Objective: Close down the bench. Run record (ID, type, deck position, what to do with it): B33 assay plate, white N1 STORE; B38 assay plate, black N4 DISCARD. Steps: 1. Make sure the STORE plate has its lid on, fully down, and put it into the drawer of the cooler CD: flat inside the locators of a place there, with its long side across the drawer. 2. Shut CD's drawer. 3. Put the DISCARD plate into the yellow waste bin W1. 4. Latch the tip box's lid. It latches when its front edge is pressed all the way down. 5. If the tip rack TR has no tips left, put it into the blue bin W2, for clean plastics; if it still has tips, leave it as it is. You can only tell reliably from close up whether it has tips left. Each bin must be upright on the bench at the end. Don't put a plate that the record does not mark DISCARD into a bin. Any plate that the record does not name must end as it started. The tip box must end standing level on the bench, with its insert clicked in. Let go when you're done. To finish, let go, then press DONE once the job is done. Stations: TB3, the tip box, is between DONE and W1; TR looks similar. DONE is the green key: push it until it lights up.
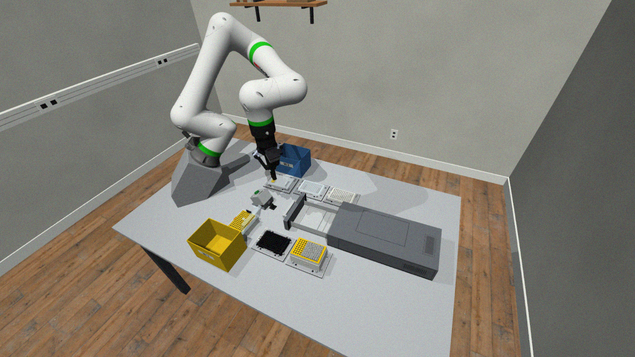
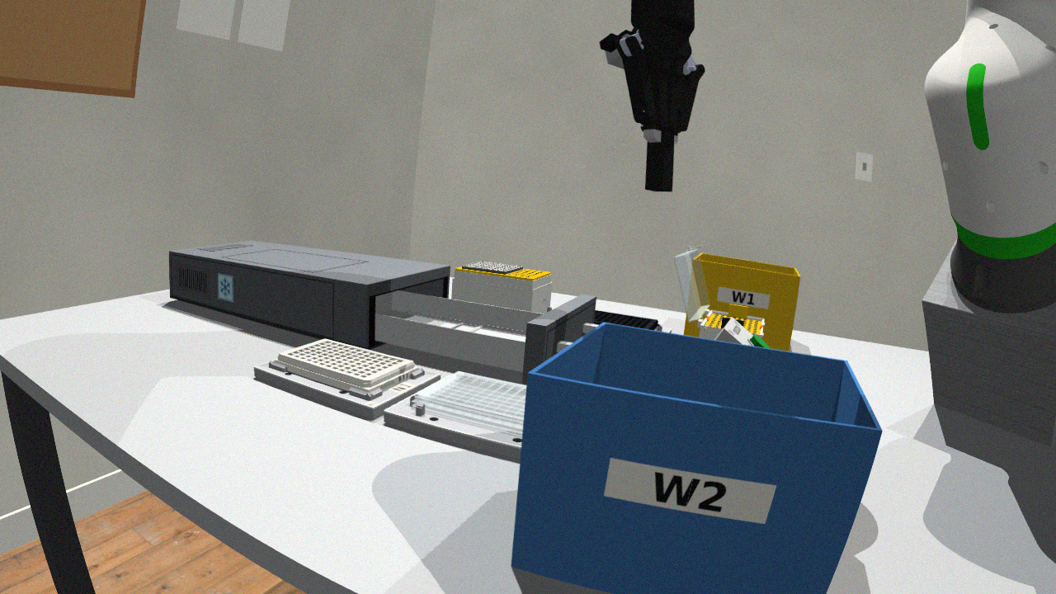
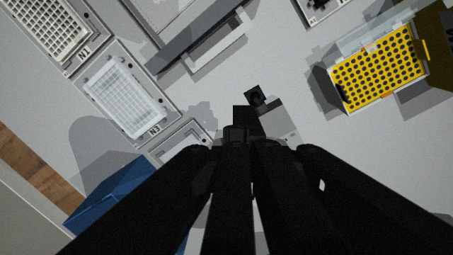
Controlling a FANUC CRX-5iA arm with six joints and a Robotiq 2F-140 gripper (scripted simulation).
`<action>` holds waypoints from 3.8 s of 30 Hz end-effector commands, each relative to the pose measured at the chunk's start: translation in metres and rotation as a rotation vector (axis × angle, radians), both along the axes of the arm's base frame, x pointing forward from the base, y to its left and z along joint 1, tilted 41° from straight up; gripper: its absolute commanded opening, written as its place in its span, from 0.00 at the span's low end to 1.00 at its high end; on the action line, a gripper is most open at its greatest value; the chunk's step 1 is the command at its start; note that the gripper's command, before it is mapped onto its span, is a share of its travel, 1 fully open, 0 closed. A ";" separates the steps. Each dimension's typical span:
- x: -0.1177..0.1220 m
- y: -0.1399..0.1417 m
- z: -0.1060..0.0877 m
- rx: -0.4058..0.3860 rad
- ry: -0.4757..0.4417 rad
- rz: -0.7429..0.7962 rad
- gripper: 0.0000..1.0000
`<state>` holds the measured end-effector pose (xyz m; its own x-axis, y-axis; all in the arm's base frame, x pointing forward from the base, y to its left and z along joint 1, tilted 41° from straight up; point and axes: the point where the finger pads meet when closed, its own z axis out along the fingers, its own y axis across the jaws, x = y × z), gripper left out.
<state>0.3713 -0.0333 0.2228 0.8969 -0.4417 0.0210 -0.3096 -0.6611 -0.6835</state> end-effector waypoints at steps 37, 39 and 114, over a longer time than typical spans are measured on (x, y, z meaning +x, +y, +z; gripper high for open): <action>0.026 -0.020 0.009 -0.261 -0.363 0.384 0.10; 0.029 -0.026 0.004 -0.261 -0.363 0.384 0.10; 0.078 -0.113 -0.113 -0.261 -0.363 0.384 0.10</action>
